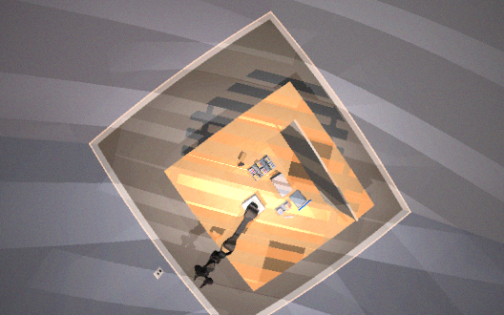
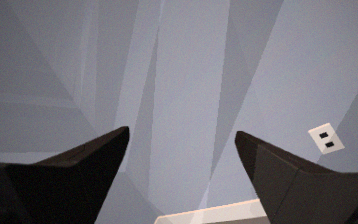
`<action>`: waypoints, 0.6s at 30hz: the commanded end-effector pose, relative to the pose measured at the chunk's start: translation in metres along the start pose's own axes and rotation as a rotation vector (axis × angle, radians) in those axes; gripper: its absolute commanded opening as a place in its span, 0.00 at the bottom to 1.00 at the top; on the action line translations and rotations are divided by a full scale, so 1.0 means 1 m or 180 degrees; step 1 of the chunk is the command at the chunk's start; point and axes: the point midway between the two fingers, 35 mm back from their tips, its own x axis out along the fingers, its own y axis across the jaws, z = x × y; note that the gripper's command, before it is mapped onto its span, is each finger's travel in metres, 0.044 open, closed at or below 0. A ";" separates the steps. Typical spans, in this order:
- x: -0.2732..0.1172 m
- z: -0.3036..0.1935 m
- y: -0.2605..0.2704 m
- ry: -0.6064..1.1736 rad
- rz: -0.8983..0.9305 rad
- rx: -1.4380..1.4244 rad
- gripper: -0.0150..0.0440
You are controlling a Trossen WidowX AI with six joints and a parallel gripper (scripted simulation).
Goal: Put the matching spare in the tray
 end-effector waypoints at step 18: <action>-0.011 -0.114 0.140 0.0917 0.0306 0.0012 1.00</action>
